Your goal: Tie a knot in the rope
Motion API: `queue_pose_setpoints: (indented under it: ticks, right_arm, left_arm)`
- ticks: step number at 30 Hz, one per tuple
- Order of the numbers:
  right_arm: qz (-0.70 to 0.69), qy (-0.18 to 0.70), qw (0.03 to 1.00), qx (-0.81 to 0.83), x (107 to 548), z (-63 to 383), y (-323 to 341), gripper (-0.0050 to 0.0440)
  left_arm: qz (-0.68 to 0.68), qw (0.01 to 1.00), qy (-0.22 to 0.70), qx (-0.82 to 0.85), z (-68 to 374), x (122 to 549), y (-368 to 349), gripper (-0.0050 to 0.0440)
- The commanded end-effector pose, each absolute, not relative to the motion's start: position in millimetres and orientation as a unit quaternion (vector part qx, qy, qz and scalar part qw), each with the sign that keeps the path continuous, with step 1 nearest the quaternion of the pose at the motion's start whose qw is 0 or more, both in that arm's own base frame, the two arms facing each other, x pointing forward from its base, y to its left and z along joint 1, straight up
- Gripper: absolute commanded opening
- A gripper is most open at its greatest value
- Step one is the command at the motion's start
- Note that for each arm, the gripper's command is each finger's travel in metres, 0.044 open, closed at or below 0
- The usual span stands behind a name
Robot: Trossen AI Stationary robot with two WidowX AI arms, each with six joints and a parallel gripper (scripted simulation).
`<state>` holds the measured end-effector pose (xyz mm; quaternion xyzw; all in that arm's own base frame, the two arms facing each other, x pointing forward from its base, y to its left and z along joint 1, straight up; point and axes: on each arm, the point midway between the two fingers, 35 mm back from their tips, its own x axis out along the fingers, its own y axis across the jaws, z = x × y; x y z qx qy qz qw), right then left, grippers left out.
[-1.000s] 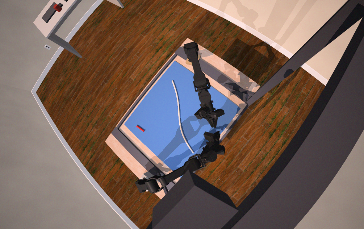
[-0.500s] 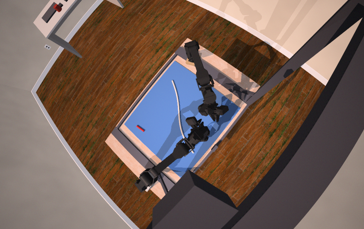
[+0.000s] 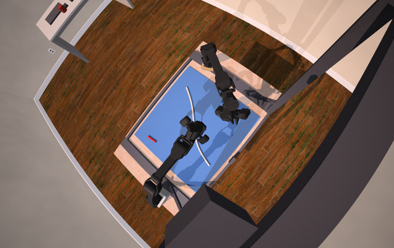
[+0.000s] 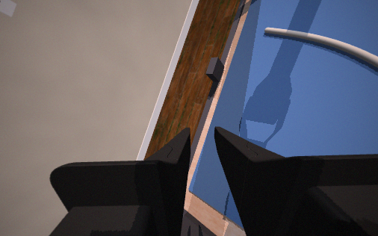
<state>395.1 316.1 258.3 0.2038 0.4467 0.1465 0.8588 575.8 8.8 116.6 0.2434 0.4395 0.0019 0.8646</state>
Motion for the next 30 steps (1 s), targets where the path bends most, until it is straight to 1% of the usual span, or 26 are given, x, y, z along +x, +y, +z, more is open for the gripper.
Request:
queue_pose_setpoints:
  ticks: [1,6,19,21,30]
  right_arm:
    - [0.154,0.448,0.863,0.175,382,270,313,0.01]
    - [0.153,0.462,0.861,0.146,373,266,310,0.01]
    - [0.155,0.515,0.842,0.026,335,250,297,0.01]
    - [0.155,0.515,0.842,0.026,335,250,297,0.01]
    - [0.159,0.544,0.822,-0.046,313,243,287,0.01]
  left_arm:
    - [0.033,0.878,0.434,0.2,154,568,45,0.01]
    - [0.051,0.872,0.456,0.168,153,557,71,0.01]
    - [0.128,0.838,0.529,0.03,153,499,166,0.01]
    - [0.128,0.838,0.529,0.03,153,499,166,0.01]
    - [0.175,0.807,0.561,-0.059,156,456,212,0.01]
